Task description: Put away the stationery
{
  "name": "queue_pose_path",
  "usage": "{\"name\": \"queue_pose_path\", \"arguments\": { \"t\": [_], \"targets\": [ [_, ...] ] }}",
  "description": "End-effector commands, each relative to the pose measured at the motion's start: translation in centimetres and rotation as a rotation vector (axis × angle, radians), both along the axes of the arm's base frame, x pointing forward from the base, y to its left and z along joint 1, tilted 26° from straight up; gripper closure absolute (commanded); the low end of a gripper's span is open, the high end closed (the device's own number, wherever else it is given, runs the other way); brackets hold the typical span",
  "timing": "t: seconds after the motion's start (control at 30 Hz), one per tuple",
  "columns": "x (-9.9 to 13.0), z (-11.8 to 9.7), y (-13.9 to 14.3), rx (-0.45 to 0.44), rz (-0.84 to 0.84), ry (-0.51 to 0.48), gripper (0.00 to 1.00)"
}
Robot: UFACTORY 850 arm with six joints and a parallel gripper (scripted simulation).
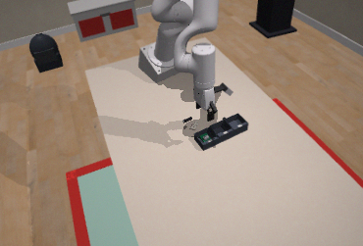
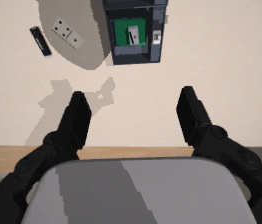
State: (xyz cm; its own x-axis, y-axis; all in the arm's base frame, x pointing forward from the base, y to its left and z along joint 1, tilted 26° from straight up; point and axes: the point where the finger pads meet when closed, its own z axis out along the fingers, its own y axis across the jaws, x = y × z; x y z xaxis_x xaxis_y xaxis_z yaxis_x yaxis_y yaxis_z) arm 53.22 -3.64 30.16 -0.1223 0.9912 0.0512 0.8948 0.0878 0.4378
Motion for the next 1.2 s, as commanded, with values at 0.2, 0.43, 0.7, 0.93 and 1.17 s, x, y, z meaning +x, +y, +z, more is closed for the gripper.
{"name": "queue_pose_path", "arguments": {
  "t": [0.2,0.43,0.7,0.93,1.17],
  "targets": [
    [-1.3,2.9,-0.3,-0.003,-0.001,0.002,0.0],
    [-1.6,3.5,-0.3,-0.003,-0.001,0.002,0.0],
    [-1.6,3.5,-0.3,-0.003,-0.001,0.002,0.0],
    [-1.6,3.5,-0.3,-0.003,-0.001,0.002,0.0],
    [-1.6,3.5,-0.3,-0.003,-0.001,0.002,0.0]
  ]
}}
